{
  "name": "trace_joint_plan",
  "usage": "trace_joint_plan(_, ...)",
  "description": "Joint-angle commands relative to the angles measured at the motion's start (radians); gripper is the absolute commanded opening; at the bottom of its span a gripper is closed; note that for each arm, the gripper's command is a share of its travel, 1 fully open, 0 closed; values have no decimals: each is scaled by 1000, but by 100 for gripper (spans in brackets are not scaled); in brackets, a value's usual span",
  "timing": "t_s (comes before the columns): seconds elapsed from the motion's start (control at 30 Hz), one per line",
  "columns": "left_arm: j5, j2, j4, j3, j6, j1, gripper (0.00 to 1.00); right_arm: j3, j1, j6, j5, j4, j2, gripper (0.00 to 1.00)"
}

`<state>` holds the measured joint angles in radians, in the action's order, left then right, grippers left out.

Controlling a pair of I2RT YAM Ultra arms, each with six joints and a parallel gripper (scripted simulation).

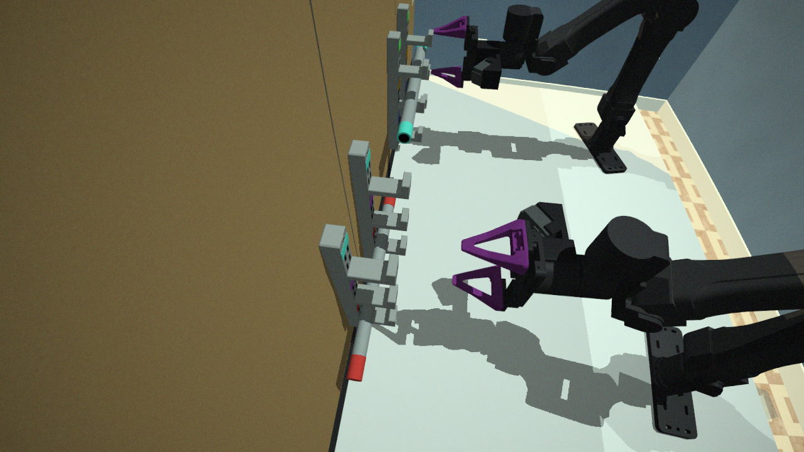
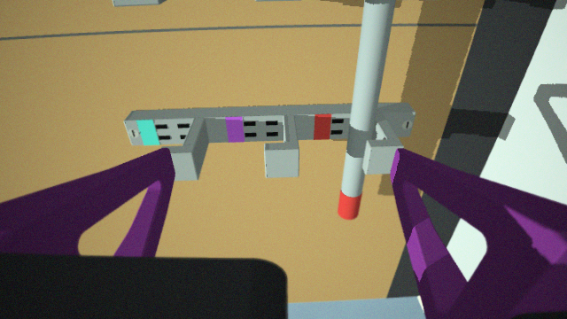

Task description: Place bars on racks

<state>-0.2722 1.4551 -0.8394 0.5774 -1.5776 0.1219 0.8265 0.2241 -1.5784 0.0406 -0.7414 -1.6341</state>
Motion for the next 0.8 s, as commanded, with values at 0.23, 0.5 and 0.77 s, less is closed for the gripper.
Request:
trace_joint_plan(0.23, -5, -33, -2, 4, 7, 12, 100, 82, 12, 7, -6, -25, -40, 100)
trace_joint_plan(0.5, -5, -33, -2, 4, 7, 12, 100, 110, 13, 7, -7, -22, -66, 100)
trace_joint_plan(0.77, -5, -33, -2, 4, 7, 12, 100, 148, 13, 7, -8, -19, -100, 100)
